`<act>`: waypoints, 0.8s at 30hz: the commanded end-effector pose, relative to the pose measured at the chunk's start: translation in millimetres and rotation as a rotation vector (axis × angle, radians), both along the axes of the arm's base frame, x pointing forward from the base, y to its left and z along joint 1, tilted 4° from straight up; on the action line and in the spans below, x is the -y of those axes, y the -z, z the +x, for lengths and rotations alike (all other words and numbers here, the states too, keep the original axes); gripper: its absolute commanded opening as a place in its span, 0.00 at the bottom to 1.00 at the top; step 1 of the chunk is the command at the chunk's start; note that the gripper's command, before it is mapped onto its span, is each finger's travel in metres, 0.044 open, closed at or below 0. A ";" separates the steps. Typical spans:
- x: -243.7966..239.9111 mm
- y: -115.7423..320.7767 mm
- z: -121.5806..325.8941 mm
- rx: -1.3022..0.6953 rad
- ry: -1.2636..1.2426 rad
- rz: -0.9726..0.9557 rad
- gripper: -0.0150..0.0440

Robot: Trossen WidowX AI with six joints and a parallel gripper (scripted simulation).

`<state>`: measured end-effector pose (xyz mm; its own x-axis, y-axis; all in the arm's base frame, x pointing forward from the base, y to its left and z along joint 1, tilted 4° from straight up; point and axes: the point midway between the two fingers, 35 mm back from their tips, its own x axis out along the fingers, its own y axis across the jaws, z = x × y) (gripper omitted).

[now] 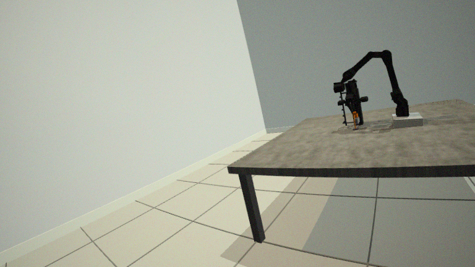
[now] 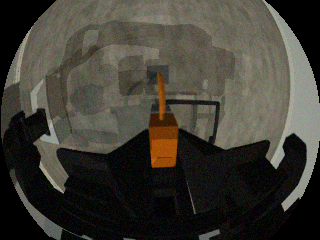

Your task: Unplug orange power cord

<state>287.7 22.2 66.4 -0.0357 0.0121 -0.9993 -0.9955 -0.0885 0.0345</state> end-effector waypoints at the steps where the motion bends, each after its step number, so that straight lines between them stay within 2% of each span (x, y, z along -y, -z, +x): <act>1: -16.2 -1.0 -0.3 -0.001 -0.009 0.022 0.25; 21: -49.0 -2.1 -5.0 -0.002 -0.011 0.024 0.25; 24: -40.6 -1.0 -4.6 -0.003 -0.012 0.022 0.39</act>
